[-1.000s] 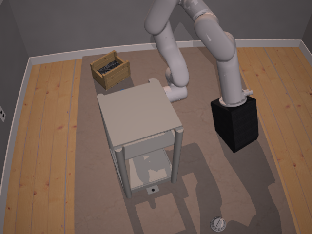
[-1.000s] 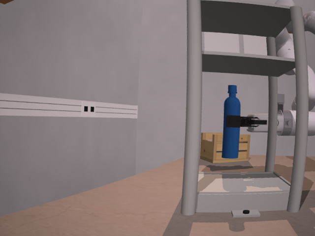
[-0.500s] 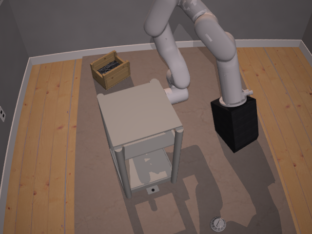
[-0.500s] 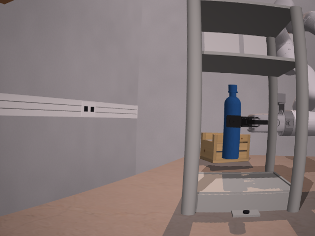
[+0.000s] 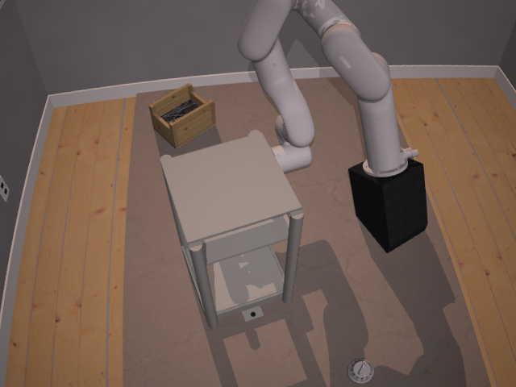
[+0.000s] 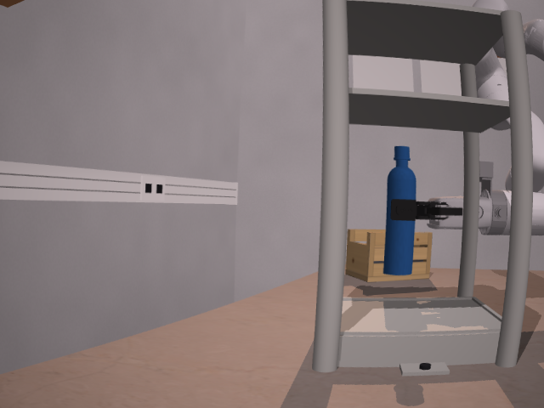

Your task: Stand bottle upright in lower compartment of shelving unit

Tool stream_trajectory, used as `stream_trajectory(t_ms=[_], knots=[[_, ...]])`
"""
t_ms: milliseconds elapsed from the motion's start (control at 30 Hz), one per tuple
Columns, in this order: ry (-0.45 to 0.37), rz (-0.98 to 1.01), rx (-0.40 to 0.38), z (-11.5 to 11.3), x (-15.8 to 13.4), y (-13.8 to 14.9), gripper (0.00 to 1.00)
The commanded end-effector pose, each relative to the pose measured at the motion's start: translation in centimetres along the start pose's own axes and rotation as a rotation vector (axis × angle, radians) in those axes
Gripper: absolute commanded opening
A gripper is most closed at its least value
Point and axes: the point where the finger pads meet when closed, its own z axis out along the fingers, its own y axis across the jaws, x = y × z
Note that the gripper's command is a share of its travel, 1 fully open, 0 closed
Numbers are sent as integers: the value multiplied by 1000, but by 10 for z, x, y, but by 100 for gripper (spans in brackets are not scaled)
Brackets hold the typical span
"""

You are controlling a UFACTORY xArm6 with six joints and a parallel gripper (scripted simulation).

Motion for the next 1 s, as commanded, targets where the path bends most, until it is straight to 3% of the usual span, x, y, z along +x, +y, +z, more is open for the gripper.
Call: stream_trajectory(t_ms=[0,400,800,967], knots=[[2,0,0,1,1,0,0],[2,0,3,1,1,0,0],[3,1,164,2,1,0,0],[2,0,178,1,1,0,0]])
